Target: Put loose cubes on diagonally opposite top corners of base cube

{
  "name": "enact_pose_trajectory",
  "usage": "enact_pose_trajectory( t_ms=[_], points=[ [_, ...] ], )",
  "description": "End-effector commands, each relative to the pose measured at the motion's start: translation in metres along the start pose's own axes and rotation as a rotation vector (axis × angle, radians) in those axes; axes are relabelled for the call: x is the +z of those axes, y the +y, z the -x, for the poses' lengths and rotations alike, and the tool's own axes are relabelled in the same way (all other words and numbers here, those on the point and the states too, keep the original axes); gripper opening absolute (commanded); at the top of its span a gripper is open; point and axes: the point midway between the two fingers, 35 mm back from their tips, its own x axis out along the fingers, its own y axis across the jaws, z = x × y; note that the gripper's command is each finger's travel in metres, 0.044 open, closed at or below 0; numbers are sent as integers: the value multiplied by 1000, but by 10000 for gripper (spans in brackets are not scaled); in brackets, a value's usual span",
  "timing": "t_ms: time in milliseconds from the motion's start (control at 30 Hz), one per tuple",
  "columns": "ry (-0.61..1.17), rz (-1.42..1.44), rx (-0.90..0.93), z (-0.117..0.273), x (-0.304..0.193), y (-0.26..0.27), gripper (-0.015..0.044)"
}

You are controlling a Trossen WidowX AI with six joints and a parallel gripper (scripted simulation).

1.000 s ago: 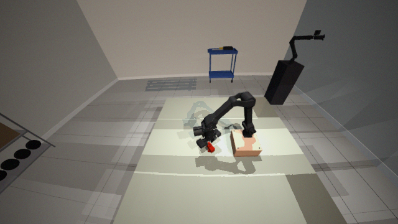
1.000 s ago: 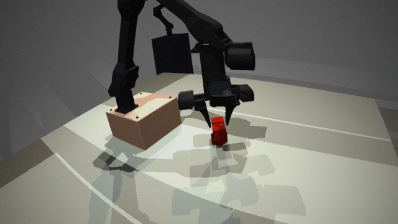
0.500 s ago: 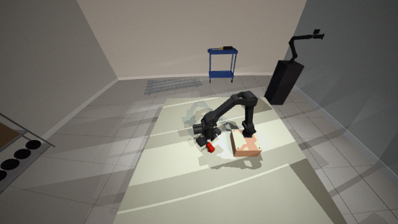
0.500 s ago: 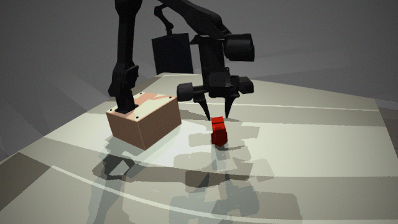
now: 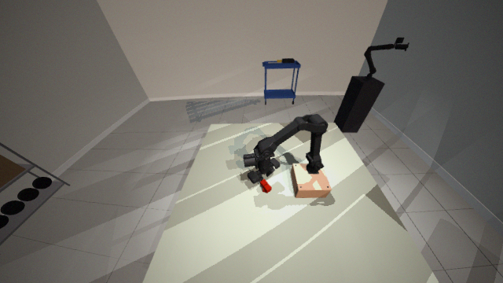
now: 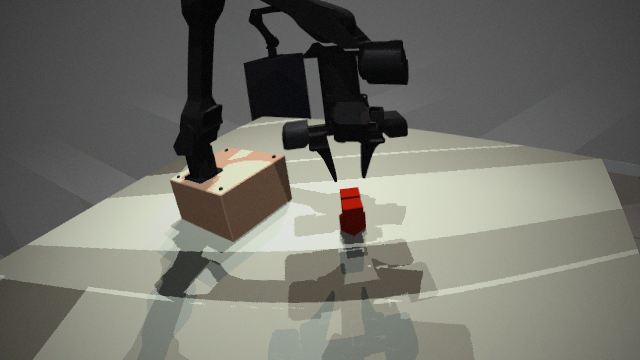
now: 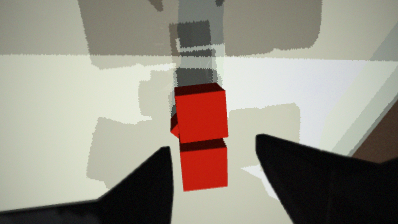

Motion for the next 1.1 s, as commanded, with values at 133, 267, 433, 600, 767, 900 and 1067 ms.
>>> enact_pose_trajectory(
  t_ms=[133,267,433,600,767,900,1067],
  points=[
    [-1,0,3,8,0,0,231],
    [-1,0,2,13,0,0,336],
    [-1,0,2,17,0,0,400],
    [2,0,4,15,-34,14,400],
    [7,0,5,17,-107,30,400],
    [10,0,5,18,-144,31,400],
    [10,0,5,18,-144,31,400]
  ],
)
